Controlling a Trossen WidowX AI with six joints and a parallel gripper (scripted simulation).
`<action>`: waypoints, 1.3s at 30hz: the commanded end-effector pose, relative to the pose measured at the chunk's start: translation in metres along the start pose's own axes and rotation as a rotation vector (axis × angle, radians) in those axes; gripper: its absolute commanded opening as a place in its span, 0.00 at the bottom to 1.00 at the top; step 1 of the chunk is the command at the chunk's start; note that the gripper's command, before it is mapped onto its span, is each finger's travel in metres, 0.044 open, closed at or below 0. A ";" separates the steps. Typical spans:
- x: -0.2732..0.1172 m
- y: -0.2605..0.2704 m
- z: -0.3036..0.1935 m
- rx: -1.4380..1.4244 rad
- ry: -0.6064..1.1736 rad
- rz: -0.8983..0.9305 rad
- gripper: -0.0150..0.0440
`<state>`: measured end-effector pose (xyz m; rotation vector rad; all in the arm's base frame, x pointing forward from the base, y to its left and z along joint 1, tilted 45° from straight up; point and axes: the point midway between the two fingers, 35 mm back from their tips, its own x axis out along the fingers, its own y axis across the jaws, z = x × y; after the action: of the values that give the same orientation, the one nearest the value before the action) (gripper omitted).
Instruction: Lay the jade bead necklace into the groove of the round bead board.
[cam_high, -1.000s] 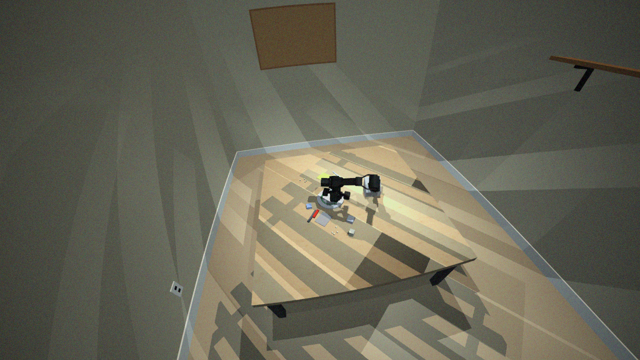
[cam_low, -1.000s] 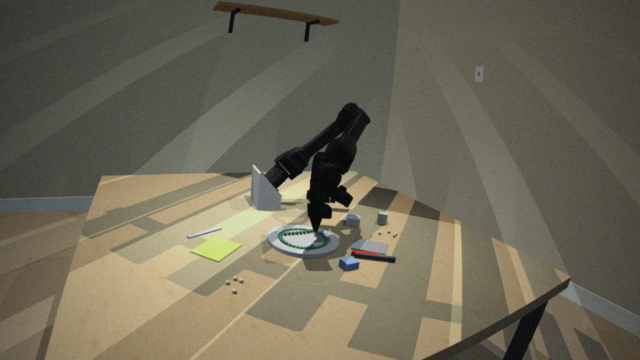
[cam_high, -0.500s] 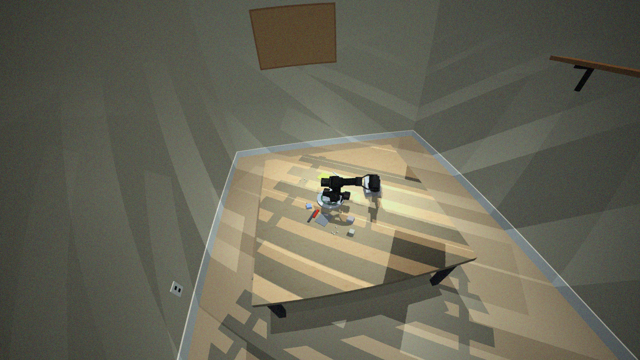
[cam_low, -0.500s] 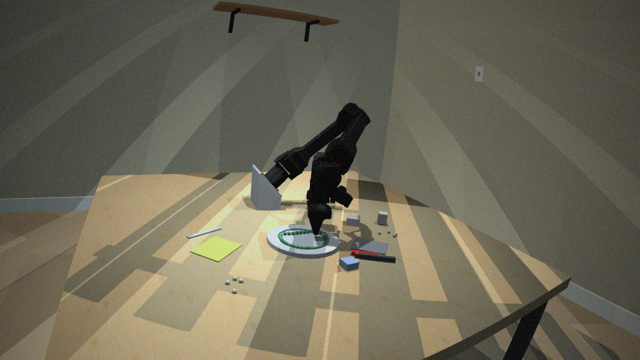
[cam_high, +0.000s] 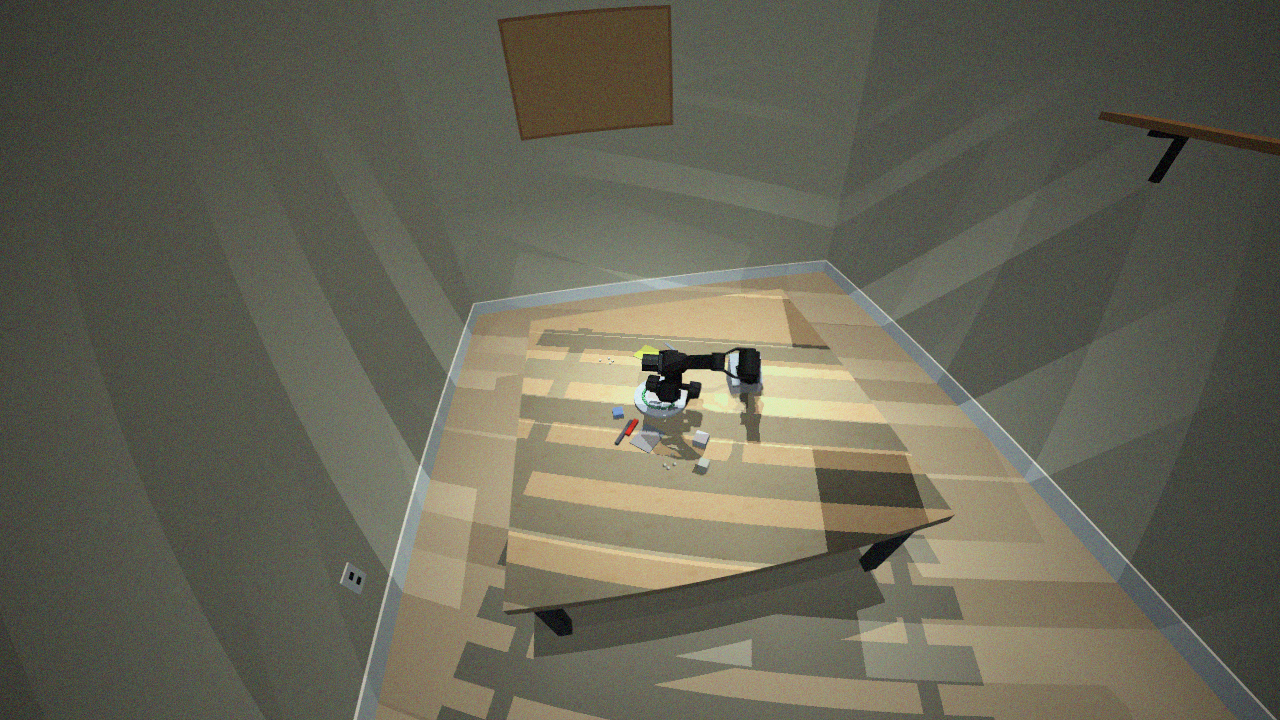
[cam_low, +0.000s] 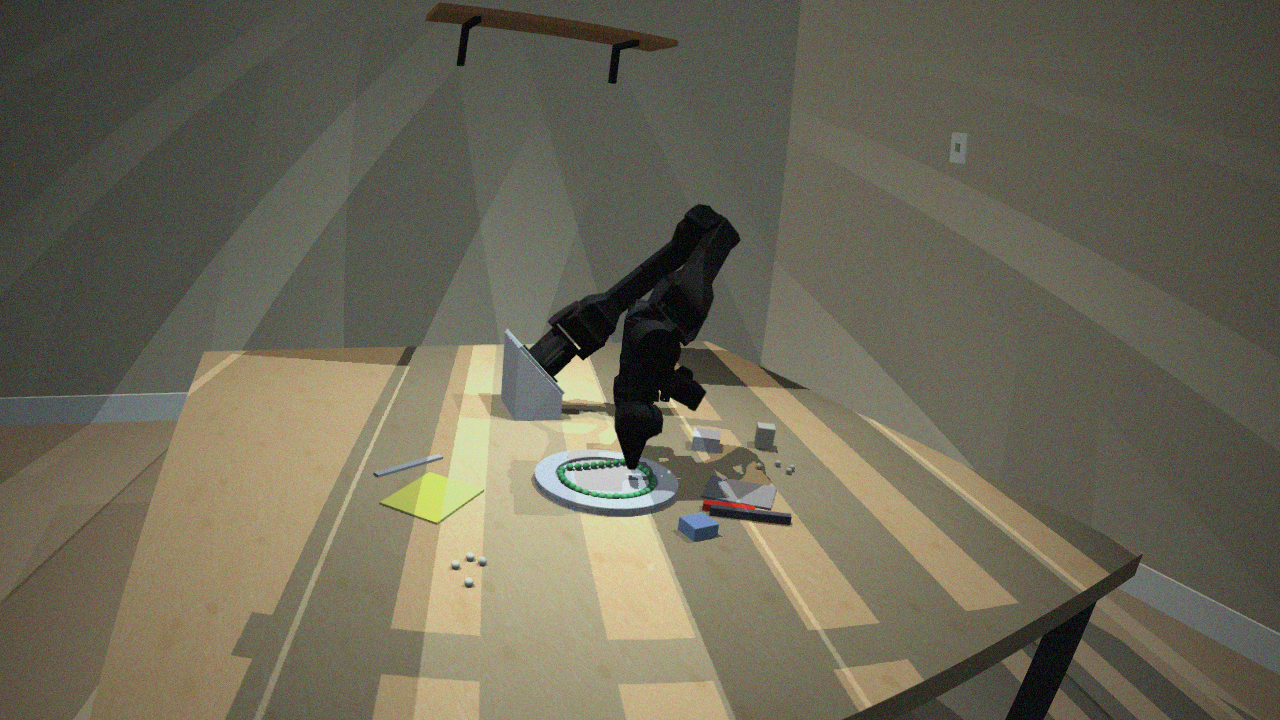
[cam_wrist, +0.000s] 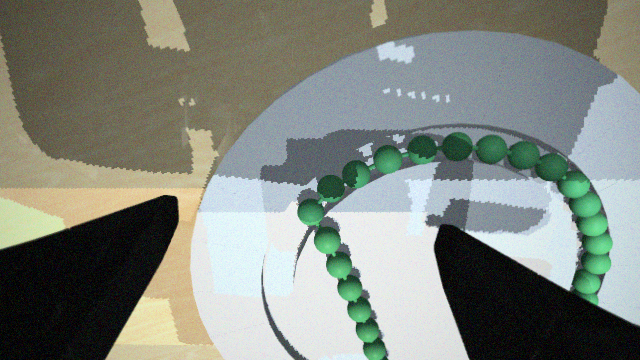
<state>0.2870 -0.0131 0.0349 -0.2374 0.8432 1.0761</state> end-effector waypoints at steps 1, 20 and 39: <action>-0.001 0.000 0.000 -0.005 0.002 -0.002 1.00; -0.014 -0.004 -0.004 1.093 0.002 -0.006 0.47; -0.031 -0.007 -0.010 2.533 -0.002 -0.007 0.46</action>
<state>0.2812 -0.0322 0.0463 1.3554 1.4981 -0.0717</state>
